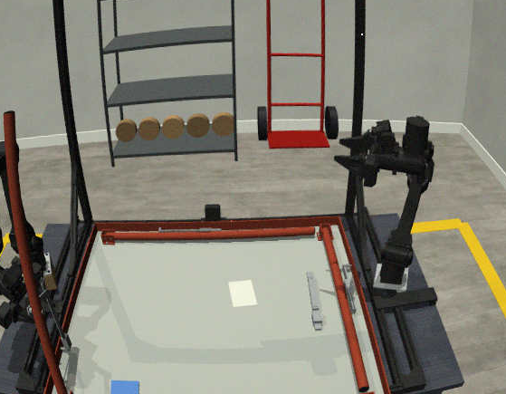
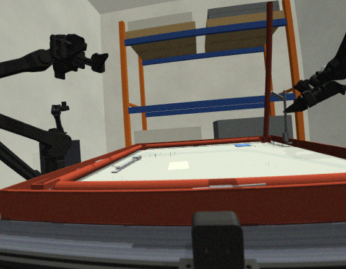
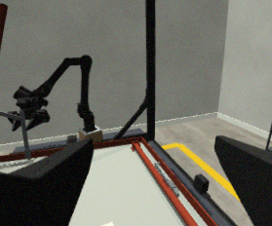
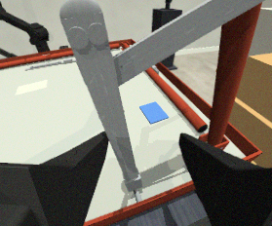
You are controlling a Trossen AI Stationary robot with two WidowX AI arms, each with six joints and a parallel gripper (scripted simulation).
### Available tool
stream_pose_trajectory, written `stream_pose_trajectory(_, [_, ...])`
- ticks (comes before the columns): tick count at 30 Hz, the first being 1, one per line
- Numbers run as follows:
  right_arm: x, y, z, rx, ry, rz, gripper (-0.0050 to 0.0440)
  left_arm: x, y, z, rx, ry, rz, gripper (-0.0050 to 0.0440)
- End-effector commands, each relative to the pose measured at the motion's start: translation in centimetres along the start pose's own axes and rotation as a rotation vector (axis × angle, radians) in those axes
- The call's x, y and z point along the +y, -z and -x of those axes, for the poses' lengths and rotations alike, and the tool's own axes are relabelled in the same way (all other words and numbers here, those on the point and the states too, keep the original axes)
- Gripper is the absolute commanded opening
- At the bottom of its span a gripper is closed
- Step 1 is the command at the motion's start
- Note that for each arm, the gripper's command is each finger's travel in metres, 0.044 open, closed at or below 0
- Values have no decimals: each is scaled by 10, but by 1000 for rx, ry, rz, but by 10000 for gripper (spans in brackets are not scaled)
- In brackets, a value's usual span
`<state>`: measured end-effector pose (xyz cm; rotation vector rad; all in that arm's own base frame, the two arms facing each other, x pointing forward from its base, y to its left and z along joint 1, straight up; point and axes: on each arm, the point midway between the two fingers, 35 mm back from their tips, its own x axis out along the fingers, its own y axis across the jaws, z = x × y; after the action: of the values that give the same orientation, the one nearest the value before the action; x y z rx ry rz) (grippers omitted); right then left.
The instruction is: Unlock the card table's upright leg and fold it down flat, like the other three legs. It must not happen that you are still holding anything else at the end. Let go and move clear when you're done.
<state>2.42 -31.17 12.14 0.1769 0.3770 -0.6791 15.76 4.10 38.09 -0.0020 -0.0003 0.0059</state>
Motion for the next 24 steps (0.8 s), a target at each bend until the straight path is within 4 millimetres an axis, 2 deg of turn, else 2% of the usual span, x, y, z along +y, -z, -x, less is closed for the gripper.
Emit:
stream_pose_trajectory(1, [-16,2,23,-3,21,37,290,-1,0,0,0,6,-2,400])
stream_pose_trajectory(3, [-16,2,23,-3,21,37,290,-1,0,0,0,6,-2,400])
stream_pose_trajectory(8, [-18,10,37,5,10,10,290,-1,0,0,0,6,-2,400])
stream_pose_trajectory(11, [-15,9,35,2,24,1,290,-1,0,0,0,6,-2,400])
stream_pose_trajectory(15, [-24,11,36,65,-28,-134,290,-1,0,0,0,6,-2,400])
stream_pose_trajectory(20, [-24,12,38,90,-54,-193,290,-1,0,0,0,6,-2,400])
stream_pose_trajectory(21, [-18,14,39,106,-80,-249,290,-1,0,0,0,6,-2,400])
stream_pose_trajectory(24, [-22,13,40,135,-107,-308,290,-1,0,0,0,6,-2,400])
